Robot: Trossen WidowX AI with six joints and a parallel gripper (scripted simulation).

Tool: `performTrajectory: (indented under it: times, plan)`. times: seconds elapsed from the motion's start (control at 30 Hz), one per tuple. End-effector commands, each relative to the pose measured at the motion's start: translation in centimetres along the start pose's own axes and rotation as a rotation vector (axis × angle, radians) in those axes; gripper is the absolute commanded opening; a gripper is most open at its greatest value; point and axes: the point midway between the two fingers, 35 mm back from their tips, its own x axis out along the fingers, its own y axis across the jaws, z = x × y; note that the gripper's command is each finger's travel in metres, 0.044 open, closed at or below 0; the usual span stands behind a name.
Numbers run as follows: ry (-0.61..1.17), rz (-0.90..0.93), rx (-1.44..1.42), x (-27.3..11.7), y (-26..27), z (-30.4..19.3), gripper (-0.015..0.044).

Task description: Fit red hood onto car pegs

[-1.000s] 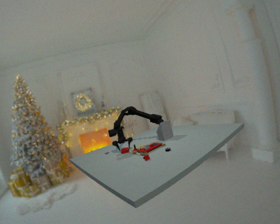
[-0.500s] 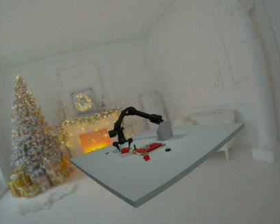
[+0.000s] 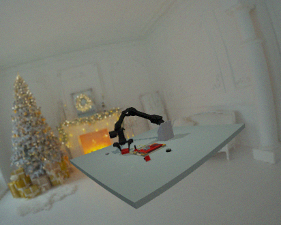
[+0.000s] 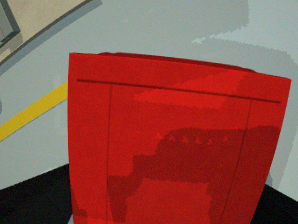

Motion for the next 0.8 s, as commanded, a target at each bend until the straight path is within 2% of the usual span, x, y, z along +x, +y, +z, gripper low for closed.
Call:
performTrajectory:
  times: [0.0,0.37,0.77]
  plan:
    - [0.000,-0.001,0.003,0.0,-0.1,0.0,0.0295]
    - [-0.001,0.000,0.000,-1.3,0.0,0.0,0.0006]
    - [-0.002,0.001,0.000,-4.9,0.0,0.0,0.0000]
